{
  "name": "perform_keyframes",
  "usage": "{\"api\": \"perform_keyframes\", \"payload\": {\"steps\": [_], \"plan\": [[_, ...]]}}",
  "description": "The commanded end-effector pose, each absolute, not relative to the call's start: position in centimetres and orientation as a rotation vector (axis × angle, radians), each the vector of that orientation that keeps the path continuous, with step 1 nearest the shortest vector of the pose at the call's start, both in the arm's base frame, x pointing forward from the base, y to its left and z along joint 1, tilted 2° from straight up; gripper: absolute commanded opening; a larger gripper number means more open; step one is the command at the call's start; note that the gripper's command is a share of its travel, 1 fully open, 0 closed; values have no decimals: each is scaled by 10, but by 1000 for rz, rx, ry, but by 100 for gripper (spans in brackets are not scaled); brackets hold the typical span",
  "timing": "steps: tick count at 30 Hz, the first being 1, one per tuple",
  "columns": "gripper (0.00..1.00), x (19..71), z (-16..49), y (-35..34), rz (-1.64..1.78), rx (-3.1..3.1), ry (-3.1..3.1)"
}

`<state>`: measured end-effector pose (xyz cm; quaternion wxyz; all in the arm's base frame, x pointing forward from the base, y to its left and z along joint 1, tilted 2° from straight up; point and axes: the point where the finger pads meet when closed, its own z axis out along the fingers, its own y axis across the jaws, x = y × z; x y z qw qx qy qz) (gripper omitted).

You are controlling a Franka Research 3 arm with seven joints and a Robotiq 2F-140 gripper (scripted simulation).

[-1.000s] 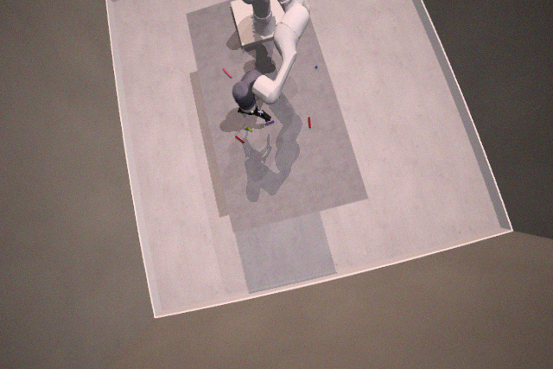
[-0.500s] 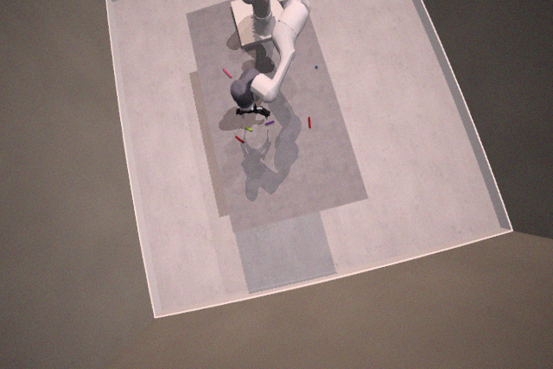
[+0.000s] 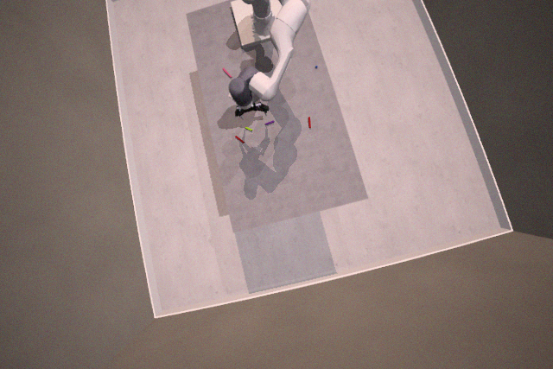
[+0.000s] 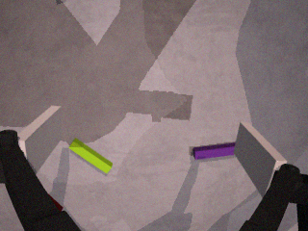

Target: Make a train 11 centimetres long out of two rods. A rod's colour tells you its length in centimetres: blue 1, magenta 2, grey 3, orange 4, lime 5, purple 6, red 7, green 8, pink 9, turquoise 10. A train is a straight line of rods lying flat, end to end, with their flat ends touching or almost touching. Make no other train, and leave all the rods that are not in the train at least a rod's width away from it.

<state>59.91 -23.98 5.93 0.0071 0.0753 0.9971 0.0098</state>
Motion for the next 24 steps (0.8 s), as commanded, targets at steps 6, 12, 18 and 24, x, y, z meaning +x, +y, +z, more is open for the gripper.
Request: {"api": "perform_keyframes", "payload": {"steps": [6,12,18,24], "plan": [[100,593,59,-245,21,-144,3111],[100,589,59,-246,20,-240,3105],[100,583,59,-247,18,-424,3084],[100,579,59,-249,16,-566,3060]]}}
